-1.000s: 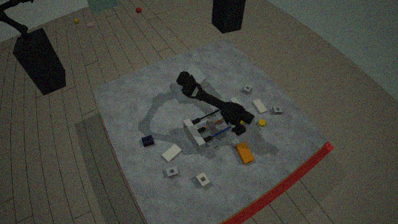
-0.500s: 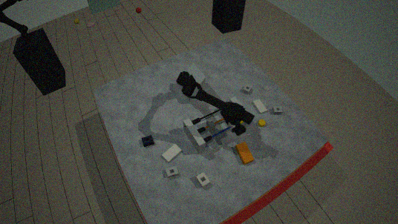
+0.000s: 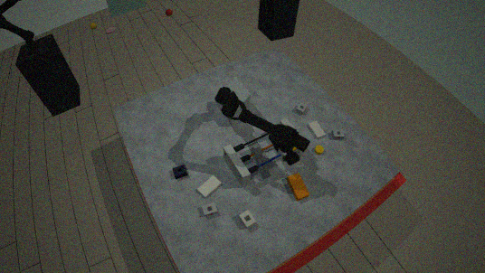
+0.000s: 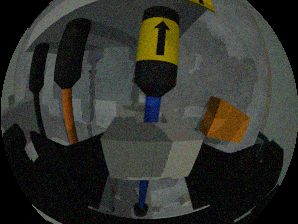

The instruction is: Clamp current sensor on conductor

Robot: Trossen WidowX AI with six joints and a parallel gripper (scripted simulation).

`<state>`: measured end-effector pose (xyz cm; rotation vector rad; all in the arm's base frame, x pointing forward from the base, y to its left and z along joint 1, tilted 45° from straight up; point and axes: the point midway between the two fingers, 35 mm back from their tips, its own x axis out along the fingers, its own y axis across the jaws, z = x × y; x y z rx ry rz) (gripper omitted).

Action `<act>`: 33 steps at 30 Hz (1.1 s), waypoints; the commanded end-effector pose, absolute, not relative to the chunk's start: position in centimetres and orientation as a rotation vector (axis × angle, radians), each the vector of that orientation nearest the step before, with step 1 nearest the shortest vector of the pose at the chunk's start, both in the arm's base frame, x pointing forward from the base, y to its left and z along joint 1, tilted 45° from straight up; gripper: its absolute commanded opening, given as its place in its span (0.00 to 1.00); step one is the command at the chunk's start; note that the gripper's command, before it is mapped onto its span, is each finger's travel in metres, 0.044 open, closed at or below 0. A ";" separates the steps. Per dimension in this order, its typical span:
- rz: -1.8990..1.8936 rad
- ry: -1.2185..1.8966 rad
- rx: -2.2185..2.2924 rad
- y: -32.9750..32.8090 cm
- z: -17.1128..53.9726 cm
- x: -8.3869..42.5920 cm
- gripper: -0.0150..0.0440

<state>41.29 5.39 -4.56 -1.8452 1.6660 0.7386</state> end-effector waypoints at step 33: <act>0.743 1.659 -1.848 12.1 1.7 40.5 1.00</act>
